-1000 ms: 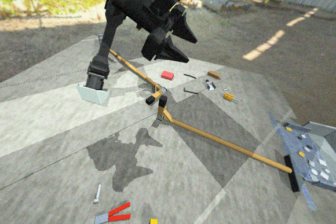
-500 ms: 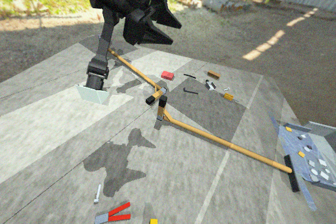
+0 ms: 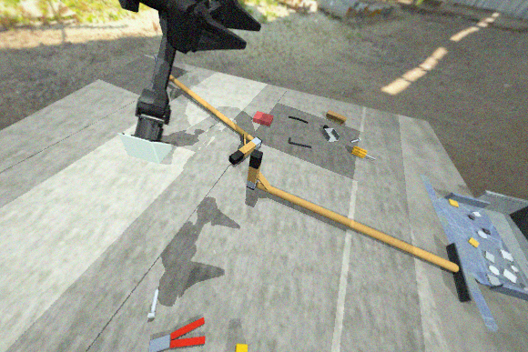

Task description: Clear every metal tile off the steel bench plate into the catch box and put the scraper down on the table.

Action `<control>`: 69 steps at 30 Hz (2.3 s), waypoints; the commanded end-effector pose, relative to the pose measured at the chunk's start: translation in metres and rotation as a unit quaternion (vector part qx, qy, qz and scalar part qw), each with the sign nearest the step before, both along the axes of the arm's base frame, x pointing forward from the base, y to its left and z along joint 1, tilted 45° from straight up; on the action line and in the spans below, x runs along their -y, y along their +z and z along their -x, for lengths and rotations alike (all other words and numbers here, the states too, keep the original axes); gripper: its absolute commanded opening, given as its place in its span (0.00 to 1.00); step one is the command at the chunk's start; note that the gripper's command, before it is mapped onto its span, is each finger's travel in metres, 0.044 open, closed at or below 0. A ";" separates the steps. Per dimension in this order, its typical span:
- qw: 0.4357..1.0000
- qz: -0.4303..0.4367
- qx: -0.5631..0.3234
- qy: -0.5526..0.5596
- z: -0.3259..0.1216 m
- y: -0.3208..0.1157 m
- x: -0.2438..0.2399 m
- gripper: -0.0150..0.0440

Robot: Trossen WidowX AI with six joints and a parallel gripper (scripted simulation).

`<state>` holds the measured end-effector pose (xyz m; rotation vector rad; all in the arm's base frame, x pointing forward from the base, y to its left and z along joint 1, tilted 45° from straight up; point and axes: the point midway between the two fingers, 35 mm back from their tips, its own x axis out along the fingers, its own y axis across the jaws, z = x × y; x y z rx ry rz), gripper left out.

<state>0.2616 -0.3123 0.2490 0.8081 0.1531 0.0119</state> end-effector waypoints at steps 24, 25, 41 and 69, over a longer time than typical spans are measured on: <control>1.000 0.018 0.018 -0.007 0.022 0.006 -0.011 1.00; 1.000 0.018 0.018 -0.007 0.022 0.006 -0.011 1.00; 1.000 0.011 0.013 -0.006 0.015 0.003 -0.008 1.00; 0.995 -0.063 -0.077 0.021 -0.076 -0.044 0.011 1.00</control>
